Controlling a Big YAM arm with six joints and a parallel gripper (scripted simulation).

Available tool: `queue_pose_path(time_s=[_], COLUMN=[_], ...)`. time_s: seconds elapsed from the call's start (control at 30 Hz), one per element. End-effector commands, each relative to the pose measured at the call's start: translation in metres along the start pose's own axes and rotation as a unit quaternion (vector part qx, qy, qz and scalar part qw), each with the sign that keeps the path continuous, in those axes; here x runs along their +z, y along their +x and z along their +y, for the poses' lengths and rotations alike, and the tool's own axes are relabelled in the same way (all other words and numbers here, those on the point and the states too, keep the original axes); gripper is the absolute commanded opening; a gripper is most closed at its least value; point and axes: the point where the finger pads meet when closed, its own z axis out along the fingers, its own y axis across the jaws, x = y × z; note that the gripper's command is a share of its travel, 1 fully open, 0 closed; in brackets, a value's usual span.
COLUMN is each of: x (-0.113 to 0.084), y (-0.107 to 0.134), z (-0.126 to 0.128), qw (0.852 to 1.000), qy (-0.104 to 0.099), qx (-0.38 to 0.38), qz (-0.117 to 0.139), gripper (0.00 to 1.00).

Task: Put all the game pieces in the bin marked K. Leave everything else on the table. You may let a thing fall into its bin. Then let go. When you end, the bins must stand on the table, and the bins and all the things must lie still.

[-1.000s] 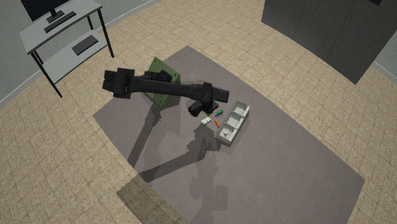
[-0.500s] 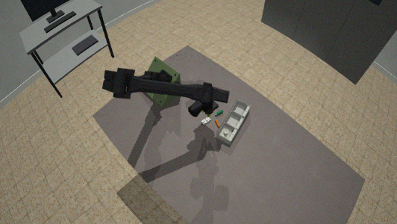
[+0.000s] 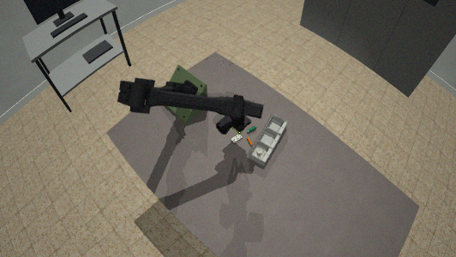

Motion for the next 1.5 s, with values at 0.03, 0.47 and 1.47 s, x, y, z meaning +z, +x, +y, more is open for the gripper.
queue_pose_path(time_s=[0.03, 0.47, 1.47], x=[-0.0012, -0.0016, -0.0021], y=[0.0001, 0.0001, 0.0017], z=[0.0051, 0.006, 0.0103], qw=[1.0, 1.0, 1.0], qy=[-0.006, -0.007, -0.008], qx=[0.011, 0.011, 0.013], qz=[0.001, 0.002, 0.003], gripper=[0.39, 0.39, 0.39])
